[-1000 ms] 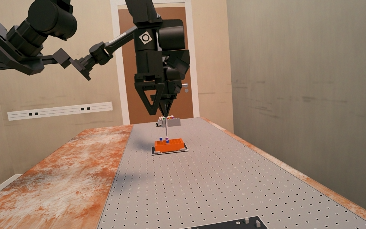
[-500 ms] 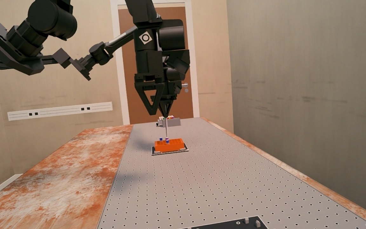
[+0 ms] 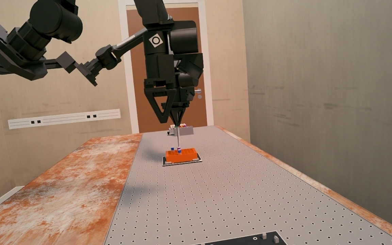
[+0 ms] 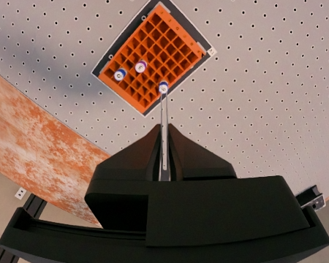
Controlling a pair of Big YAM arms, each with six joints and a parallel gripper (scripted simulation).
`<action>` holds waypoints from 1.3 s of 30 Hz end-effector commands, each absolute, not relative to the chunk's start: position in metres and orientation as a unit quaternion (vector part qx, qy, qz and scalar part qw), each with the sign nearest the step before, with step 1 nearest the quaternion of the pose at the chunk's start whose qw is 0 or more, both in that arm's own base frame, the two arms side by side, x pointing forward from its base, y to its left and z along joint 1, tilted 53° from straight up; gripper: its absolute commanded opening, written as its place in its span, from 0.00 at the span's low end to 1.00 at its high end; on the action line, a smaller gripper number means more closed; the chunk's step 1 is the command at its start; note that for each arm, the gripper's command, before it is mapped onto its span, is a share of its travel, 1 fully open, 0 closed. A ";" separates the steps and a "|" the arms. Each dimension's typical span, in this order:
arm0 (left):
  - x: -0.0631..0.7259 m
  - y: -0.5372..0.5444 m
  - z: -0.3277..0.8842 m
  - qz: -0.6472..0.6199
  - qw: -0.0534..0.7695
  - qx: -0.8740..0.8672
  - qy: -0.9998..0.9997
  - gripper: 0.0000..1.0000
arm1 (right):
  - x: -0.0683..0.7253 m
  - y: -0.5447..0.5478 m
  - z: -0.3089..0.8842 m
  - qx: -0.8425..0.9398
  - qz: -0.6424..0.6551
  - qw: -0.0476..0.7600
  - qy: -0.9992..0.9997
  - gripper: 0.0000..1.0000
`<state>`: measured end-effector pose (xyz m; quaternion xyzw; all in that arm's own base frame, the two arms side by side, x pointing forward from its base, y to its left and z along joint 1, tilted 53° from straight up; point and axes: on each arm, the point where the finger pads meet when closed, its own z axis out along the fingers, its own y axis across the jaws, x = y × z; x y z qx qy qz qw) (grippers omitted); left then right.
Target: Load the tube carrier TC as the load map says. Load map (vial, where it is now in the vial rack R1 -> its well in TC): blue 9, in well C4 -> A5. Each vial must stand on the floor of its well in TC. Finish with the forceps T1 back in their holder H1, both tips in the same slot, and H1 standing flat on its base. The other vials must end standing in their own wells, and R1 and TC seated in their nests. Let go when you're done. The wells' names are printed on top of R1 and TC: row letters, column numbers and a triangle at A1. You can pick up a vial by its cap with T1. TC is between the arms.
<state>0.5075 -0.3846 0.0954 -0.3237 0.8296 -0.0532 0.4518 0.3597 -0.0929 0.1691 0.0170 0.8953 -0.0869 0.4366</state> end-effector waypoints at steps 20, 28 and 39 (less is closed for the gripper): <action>0.522 -0.389 0.095 -0.060 0.456 -0.325 0.827 0.07 | 0.362 -0.095 0.175 0.015 -0.092 0.441 0.892 1.00; 0.520 -0.392 0.095 -0.061 0.455 -0.322 0.828 0.07 | 0.362 -0.095 0.175 0.015 -0.092 0.441 0.892 1.00; 0.523 -0.390 0.094 -0.061 0.455 -0.324 0.827 0.07 | 0.362 -0.095 0.175 0.015 -0.092 0.441 0.892 1.00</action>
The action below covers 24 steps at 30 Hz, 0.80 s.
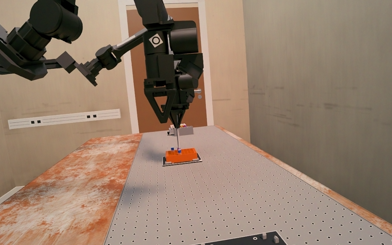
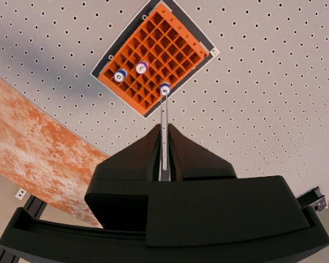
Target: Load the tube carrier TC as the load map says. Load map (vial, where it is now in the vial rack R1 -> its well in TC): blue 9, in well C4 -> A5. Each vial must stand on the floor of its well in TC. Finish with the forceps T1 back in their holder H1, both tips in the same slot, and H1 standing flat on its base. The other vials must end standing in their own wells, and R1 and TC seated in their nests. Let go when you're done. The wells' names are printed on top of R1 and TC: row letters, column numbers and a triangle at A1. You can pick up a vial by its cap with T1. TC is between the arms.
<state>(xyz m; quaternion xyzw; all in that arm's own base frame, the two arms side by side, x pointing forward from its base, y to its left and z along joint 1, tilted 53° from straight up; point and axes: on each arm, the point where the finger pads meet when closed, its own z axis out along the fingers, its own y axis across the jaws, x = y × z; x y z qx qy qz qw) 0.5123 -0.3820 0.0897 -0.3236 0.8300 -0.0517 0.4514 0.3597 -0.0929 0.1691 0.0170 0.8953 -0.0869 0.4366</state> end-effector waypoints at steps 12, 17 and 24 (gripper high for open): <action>0.526 -0.390 0.093 -0.060 0.455 -0.324 0.827 0.07 | 0.362 -0.095 0.175 0.015 -0.092 0.441 0.892 1.00; 0.528 -0.388 0.093 -0.060 0.456 -0.325 0.827 0.07 | 0.362 -0.095 0.175 0.015 -0.092 0.441 0.892 1.00; 0.528 -0.389 0.092 -0.060 0.455 -0.324 0.827 0.07 | 0.362 -0.095 0.175 0.015 -0.092 0.441 0.892 1.00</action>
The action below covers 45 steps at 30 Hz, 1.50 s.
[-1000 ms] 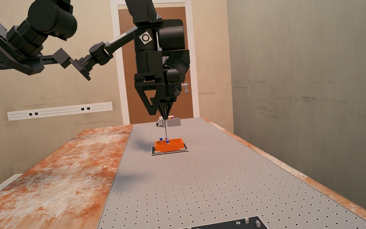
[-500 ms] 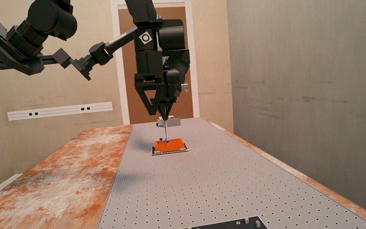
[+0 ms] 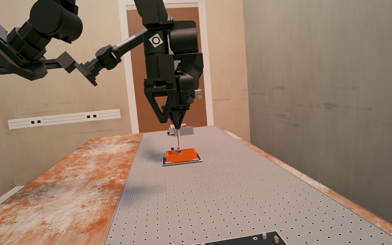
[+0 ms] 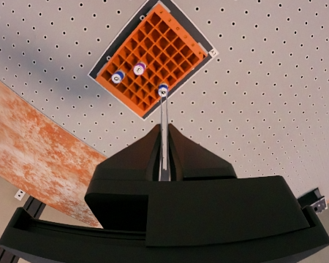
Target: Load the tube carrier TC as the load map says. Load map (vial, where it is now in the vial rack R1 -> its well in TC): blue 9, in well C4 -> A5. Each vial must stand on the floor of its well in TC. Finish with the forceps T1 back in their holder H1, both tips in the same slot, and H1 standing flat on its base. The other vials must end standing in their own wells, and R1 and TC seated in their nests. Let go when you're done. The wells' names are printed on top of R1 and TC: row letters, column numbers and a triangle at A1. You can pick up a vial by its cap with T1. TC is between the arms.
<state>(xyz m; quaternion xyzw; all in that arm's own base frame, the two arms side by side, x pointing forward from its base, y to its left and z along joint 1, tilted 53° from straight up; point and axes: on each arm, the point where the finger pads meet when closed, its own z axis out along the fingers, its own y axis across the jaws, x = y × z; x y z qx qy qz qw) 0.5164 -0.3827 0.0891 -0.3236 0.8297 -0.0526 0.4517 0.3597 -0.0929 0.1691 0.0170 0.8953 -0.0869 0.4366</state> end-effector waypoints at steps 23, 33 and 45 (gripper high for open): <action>0.525 -0.392 0.092 -0.062 0.456 -0.322 0.828 0.07 | 0.362 -0.095 0.175 0.015 -0.092 0.441 0.892 1.00; 0.525 -0.392 0.092 -0.063 0.456 -0.322 0.827 0.07 | 0.362 -0.095 0.175 0.015 -0.092 0.441 0.892 1.00; 0.523 -0.391 0.090 -0.062 0.455 -0.321 0.828 0.07 | 0.362 -0.095 0.175 0.015 -0.092 0.441 0.892 1.00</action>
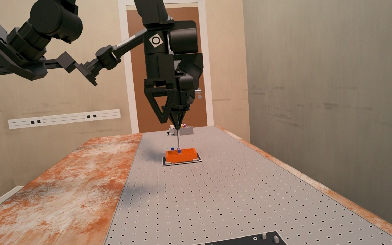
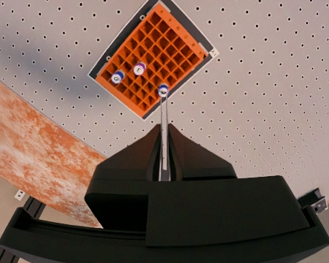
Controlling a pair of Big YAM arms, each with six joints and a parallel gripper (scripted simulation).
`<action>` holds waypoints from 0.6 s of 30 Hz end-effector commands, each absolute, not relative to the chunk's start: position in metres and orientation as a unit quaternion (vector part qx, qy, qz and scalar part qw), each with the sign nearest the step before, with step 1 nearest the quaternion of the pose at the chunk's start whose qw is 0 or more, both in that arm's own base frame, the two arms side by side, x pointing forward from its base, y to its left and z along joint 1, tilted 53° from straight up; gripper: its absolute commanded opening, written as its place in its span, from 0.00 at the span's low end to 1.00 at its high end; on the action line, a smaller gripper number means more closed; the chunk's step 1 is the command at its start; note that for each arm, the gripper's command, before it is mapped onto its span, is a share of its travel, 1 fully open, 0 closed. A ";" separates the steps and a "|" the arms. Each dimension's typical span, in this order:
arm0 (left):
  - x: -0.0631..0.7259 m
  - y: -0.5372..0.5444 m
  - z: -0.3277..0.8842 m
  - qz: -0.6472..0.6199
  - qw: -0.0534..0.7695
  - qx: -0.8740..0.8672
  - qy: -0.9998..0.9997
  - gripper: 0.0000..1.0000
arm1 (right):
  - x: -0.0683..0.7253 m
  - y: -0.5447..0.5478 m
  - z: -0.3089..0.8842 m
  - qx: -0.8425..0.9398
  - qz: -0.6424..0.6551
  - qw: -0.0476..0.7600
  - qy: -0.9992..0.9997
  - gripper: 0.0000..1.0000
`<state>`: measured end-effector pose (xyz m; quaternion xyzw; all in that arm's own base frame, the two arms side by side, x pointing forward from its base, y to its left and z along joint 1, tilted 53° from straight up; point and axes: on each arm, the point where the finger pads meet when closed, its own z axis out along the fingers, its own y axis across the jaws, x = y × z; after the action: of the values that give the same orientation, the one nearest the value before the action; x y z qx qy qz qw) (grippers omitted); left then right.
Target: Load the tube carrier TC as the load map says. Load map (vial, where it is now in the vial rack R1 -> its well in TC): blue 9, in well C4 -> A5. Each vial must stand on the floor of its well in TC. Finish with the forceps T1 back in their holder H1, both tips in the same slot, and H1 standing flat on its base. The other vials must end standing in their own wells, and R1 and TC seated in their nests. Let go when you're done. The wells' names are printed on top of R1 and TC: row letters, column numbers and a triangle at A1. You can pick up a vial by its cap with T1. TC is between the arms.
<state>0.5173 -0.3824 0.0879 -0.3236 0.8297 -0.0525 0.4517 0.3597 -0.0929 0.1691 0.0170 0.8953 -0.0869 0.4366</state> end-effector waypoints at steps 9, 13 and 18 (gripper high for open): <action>0.521 -0.390 0.089 -0.060 0.455 -0.321 0.829 0.07 | 0.362 -0.095 0.175 0.015 -0.092 0.441 0.892 1.00; 0.520 -0.389 0.088 -0.059 0.454 -0.320 0.829 0.07 | 0.362 -0.095 0.175 0.015 -0.092 0.441 0.892 1.00; 0.518 -0.388 0.087 -0.058 0.454 -0.320 0.830 0.07 | 0.362 -0.095 0.175 0.015 -0.092 0.441 0.892 1.00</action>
<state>0.5177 -0.3828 0.0883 -0.3241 0.8291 -0.0541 0.4523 0.3597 -0.0929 0.1691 0.0170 0.8953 -0.0869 0.4366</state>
